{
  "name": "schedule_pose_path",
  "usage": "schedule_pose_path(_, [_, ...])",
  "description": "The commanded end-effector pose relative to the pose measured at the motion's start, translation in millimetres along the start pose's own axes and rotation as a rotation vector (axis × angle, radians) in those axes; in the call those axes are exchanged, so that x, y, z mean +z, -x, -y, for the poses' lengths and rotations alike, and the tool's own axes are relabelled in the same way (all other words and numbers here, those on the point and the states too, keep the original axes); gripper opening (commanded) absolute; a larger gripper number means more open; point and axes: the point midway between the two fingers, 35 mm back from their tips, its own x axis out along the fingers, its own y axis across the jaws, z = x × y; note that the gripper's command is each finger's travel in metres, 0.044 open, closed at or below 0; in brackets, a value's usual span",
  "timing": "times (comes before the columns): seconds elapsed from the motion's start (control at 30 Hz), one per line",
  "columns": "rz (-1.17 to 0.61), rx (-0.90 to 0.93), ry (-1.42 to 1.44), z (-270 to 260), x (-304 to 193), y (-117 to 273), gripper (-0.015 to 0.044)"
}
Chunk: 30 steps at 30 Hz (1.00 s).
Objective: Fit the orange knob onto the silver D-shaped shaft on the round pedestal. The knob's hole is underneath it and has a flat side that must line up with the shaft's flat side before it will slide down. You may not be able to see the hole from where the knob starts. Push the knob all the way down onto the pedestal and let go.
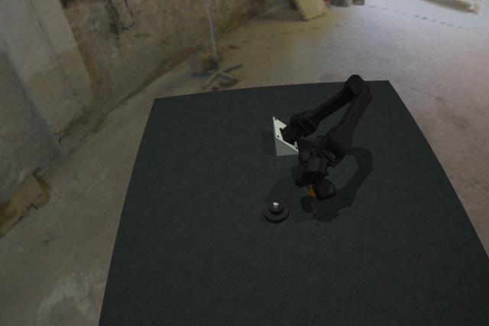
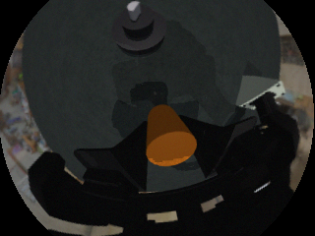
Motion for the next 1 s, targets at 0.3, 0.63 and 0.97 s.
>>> schedule_pose_path(0.3, [0.006, 0.011, -0.024, -4.1, -9.6, 66.5, 0.0])
schedule_pose_path(0.63, [0.0, 0.02, -0.038, -1.3, -17.4, 93.6, 0.0])
schedule_pose_path(0.97, [0.0, 0.217, -0.044, 3.0, -19.4, 108.4, 0.0])
